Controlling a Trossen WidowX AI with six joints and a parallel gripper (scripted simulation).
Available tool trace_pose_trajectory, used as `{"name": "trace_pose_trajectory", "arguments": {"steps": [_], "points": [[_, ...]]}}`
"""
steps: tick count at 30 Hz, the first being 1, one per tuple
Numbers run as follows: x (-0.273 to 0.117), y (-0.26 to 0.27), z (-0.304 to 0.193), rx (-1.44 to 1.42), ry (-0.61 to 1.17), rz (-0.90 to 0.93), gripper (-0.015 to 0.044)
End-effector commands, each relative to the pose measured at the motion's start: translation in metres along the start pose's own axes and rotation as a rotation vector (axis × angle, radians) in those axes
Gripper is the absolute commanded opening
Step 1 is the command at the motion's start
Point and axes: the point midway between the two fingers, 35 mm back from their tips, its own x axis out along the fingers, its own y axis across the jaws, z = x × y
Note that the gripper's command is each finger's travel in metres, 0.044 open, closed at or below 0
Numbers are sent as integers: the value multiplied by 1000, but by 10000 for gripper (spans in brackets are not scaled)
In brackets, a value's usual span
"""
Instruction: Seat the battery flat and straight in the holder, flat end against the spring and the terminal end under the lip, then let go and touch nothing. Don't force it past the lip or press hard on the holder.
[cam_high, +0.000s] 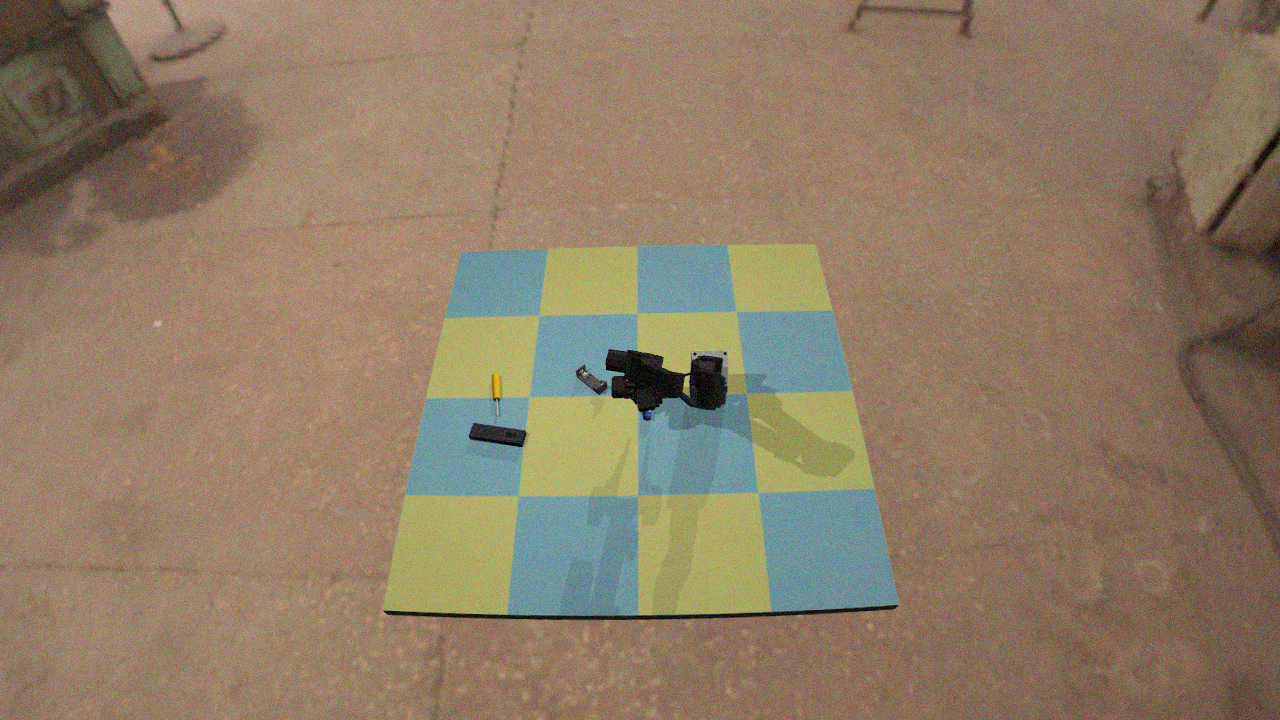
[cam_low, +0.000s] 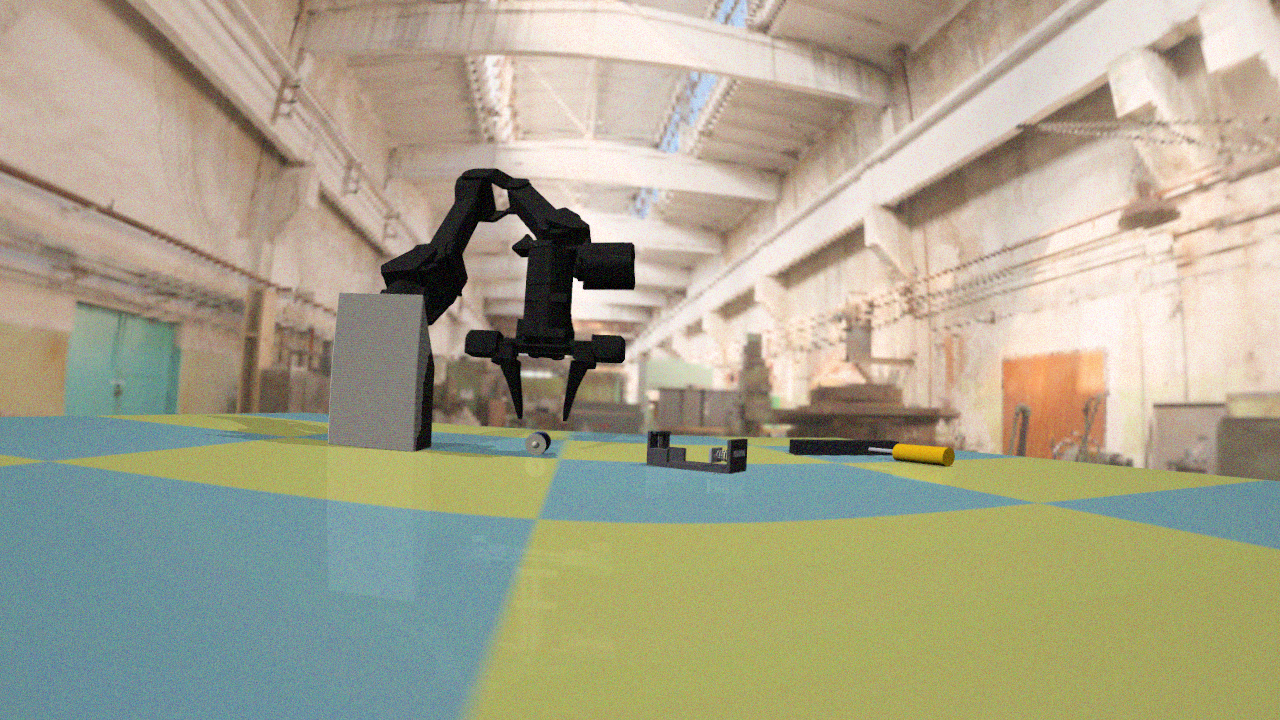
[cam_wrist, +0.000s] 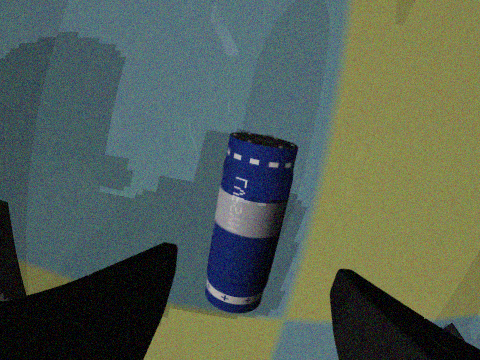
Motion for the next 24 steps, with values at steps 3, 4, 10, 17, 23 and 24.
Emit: {"name": "trace_pose_trajectory", "arguments": {"steps": [3, 4, 10, 17, 23, 24], "points": [[12, 2, 0, 11, -7, 7, 247], [13, 2, 0, 11, -7, 7, 247], [23, 2, 1, 11, -8, 8, 247], [33, 4, 2, 11, -12, 8, 247], [37, 4, 2, 11, -13, 8, 194], [37, 4, 2, 11, -13, 8, 168]]}}
